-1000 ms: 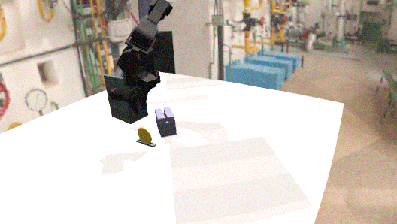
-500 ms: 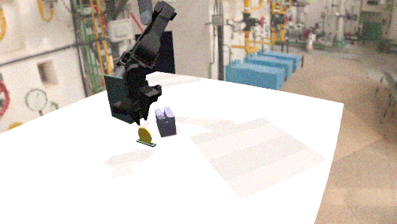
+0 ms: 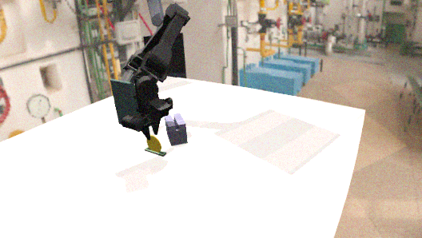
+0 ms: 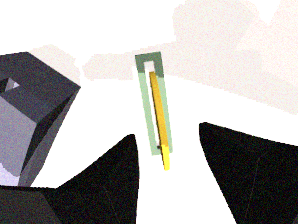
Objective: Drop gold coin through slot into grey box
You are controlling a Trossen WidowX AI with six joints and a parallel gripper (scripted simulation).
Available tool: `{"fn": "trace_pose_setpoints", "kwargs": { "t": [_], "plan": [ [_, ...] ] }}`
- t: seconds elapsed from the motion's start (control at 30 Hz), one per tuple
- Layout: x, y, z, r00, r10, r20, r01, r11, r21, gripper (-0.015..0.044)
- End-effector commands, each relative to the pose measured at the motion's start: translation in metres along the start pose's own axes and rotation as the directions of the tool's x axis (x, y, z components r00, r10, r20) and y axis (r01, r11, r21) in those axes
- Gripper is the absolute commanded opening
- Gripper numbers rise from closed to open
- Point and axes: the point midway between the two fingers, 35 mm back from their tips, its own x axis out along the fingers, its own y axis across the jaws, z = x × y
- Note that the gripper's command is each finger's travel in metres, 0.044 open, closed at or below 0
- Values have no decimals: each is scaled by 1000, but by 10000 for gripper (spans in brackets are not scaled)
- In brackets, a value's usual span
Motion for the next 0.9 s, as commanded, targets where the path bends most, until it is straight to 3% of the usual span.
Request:
{"fn": "trace_pose_setpoints", "kwargs": {
  "t": [0.0, 0.87],
  "plan": [
    [8, 1, 0, 1000, 7, 1, -7, 1000, 6, 161],
    [49, 3, -2, 1000, 12, 1, -12, 1000, 5, 161]
  ]
}}
